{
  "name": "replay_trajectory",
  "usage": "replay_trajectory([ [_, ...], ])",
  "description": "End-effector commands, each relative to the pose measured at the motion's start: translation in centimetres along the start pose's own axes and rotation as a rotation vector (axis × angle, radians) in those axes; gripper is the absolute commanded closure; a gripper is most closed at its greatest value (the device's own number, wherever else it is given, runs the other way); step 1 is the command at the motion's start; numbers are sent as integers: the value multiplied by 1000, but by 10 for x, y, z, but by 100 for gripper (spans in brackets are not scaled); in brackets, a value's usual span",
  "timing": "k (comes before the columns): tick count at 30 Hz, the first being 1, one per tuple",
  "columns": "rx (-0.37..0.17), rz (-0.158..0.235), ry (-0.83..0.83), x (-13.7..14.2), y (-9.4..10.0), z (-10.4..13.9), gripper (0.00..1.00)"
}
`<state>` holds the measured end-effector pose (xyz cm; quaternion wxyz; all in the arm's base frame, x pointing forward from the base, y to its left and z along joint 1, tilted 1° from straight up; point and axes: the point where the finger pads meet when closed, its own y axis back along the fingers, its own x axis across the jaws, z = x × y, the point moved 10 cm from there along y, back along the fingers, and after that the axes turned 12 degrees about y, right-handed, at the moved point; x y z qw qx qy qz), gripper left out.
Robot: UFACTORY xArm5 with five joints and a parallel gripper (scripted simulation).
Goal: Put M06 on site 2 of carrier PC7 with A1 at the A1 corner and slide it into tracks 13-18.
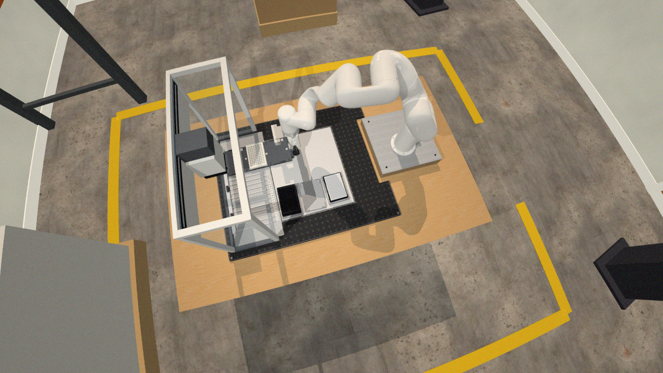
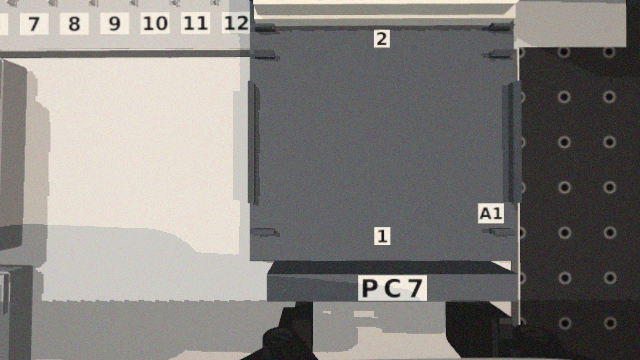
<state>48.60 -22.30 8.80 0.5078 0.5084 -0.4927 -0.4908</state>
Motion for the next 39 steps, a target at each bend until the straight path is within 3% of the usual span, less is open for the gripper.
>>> replay_trajectory([
  [1, 15, 7, 0, 2, 5, -2, 19],
  [28, 15, 7, 0, 0, 5, 9, 19],
  [39, 15, 7, 0, 0, 20, 9, 19],
])
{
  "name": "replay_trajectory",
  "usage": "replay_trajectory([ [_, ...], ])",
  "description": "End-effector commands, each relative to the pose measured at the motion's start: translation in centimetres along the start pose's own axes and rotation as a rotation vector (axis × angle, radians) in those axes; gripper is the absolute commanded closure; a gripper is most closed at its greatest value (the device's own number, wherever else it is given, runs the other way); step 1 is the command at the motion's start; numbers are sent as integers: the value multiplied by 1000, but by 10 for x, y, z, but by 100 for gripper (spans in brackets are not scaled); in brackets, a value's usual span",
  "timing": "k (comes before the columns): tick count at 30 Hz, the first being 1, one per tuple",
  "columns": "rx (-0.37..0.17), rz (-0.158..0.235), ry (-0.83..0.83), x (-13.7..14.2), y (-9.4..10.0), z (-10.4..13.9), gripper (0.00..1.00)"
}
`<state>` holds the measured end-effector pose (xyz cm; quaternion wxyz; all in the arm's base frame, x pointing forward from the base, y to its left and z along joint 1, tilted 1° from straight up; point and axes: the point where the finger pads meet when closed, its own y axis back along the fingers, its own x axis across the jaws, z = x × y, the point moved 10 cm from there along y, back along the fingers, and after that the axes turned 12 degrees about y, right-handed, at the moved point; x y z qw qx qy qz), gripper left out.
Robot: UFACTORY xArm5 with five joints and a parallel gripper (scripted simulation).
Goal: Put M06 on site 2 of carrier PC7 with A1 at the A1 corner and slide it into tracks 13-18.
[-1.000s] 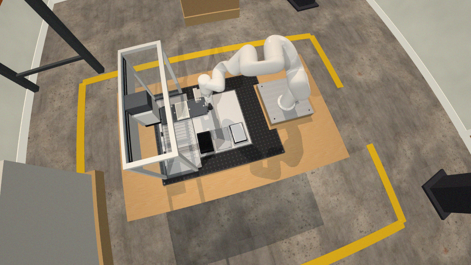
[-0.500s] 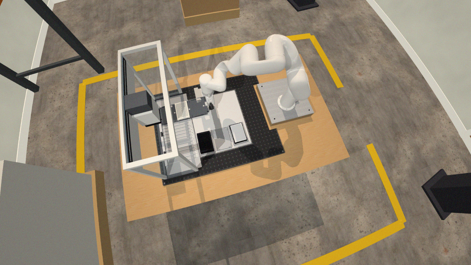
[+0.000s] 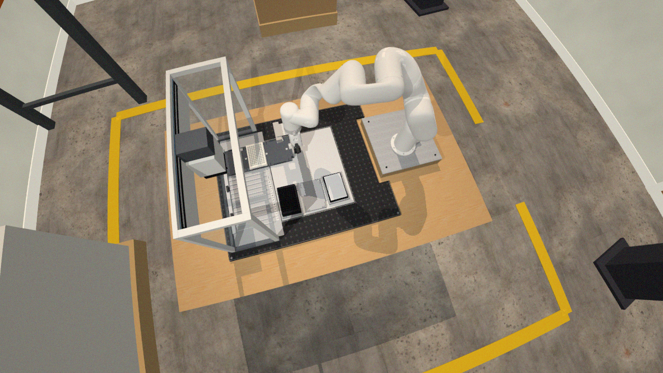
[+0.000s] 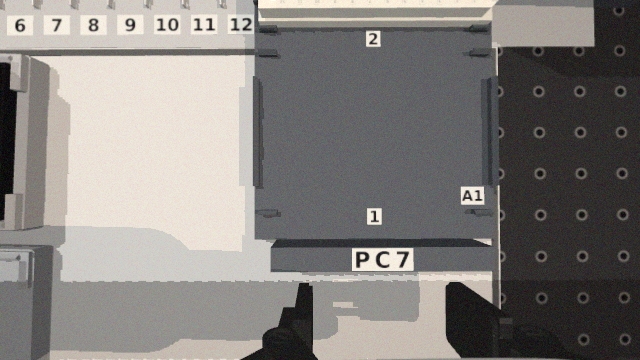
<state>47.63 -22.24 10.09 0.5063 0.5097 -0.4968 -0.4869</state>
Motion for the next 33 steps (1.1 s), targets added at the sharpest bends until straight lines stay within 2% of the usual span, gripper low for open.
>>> replay_trajectory([
  [1, 4, 2, 0, 0, 8, -1, 19],
  [33, 4, 2, 0, 0, 55, -1, 19],
])
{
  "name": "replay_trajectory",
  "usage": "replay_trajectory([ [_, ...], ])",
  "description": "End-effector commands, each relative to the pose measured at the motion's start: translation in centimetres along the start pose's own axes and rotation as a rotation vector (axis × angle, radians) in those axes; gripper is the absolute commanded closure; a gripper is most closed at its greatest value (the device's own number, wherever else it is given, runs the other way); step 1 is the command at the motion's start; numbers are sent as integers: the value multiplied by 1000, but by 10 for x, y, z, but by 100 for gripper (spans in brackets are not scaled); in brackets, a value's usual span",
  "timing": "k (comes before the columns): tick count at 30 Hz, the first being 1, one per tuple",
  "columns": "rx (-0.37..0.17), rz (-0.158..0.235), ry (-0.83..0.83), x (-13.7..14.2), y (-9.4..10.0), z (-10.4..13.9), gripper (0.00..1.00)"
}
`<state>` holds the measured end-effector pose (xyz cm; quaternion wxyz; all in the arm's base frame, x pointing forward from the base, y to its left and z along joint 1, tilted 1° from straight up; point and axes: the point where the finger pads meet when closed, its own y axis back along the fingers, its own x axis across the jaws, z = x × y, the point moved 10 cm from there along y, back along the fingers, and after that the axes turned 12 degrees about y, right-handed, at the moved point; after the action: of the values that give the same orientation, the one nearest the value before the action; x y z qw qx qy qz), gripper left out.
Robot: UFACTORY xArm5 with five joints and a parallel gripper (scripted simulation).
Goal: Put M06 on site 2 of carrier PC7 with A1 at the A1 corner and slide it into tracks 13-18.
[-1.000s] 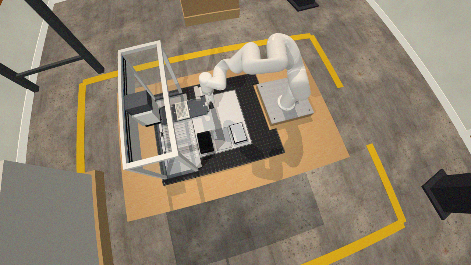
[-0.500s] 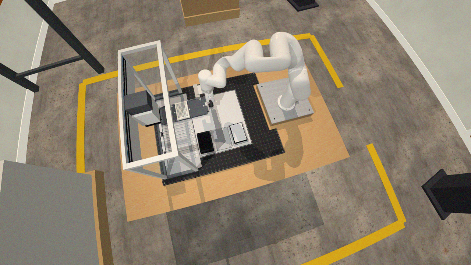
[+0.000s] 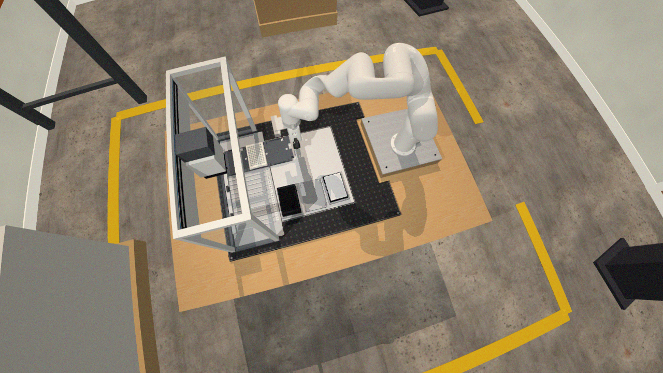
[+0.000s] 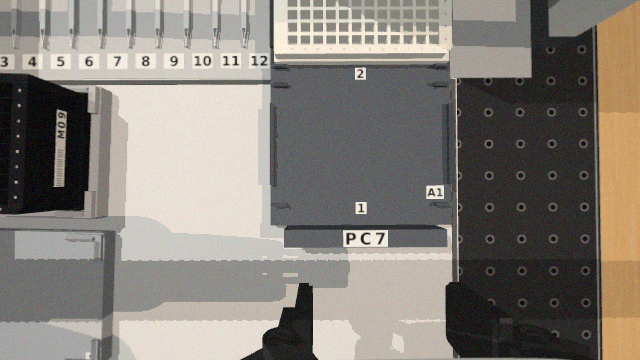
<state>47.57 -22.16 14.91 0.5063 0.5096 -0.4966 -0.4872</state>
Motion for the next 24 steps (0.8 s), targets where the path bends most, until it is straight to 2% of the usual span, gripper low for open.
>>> replay_trajectory([
  [1, 5, 2, 0, 0, 9, -1, 19],
  [24, 5, 2, 0, 0, 44, -1, 19],
])
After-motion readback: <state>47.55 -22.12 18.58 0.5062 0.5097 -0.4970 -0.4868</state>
